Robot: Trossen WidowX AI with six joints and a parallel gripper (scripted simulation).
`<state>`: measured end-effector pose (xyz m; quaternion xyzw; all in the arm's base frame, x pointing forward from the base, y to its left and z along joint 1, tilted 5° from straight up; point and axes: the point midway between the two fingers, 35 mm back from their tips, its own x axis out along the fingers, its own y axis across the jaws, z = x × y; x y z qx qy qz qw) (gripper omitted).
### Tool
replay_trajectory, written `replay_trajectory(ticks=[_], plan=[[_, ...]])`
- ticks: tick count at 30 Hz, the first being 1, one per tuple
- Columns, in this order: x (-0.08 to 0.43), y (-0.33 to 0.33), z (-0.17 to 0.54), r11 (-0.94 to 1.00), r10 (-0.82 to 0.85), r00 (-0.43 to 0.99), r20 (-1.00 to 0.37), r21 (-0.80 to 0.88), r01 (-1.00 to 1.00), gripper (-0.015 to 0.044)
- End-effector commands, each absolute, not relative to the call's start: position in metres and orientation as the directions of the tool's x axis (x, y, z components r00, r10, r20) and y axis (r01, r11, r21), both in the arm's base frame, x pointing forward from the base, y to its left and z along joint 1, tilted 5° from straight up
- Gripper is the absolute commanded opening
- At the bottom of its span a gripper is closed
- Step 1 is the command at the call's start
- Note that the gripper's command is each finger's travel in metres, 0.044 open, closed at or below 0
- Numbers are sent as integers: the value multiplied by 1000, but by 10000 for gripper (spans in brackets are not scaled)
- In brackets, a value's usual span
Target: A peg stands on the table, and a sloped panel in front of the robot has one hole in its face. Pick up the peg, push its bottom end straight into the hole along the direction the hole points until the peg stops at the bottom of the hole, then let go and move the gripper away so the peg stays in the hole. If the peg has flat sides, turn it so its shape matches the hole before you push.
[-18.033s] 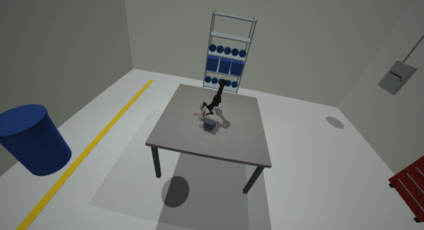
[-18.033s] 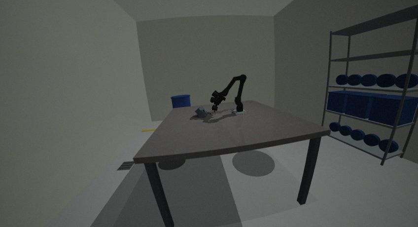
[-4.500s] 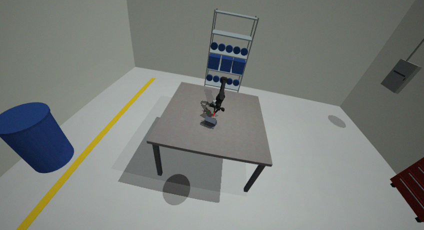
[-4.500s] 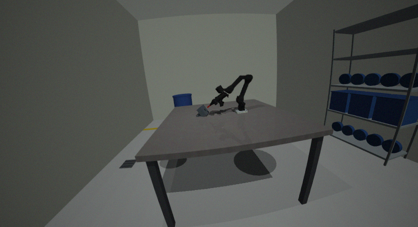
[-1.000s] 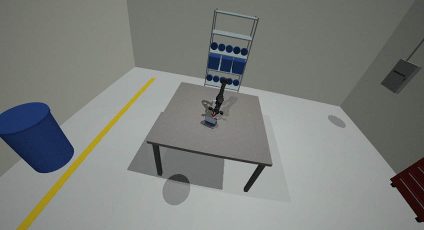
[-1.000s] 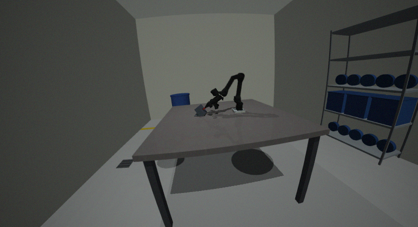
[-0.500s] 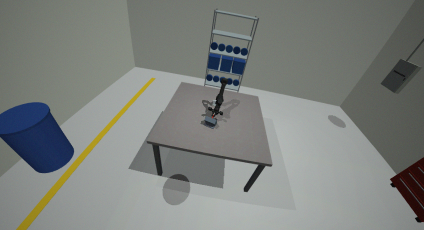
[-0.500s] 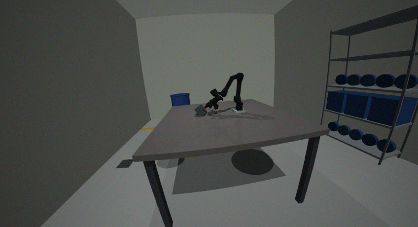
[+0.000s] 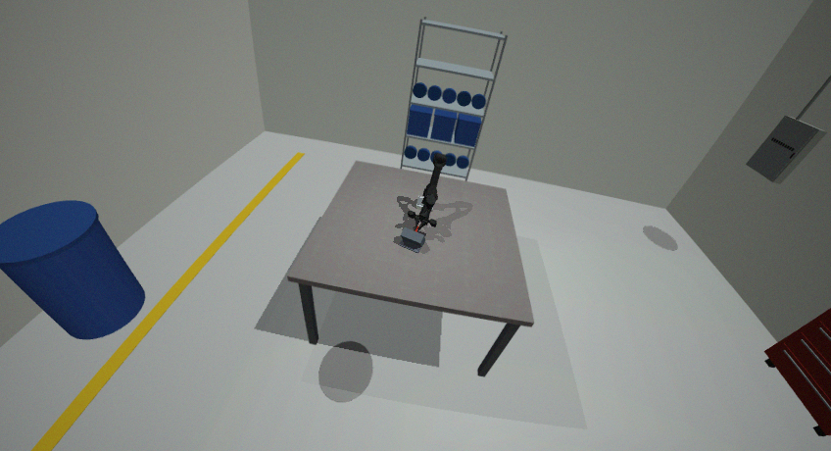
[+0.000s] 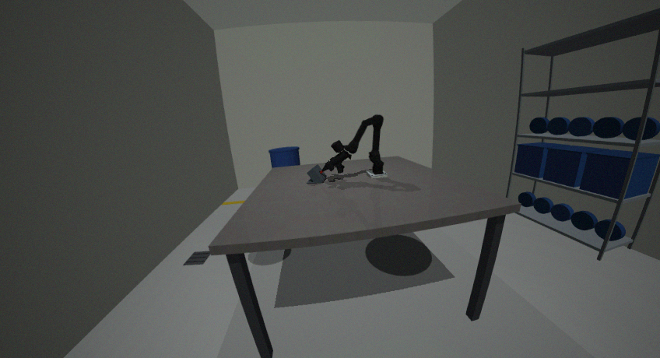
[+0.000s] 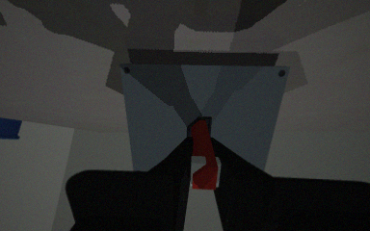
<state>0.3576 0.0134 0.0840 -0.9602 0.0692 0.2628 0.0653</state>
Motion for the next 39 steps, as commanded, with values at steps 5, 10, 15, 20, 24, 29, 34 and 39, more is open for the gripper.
replay_trajectory(ticks=[5,10,15,20,24,29,34,39], plan=[[362,14,83,-983,-94,854,-512,-89,-162,0],[363,14,83,-983,-94,854,-512,-89,-162,0],[364,14,84,-983,-94,854,-512,-89,-162,0],[362,13,82,-982,-99,850,-516,-88,-168,0],[362,13,82,-982,-99,850,-516,-88,-168,0],[362,13,82,-982,-99,850,-516,-88,-168,105],[362,13,82,-982,-99,850,-516,-88,-168,236],[362,13,82,-982,-99,851,-516,-88,-168,368]])
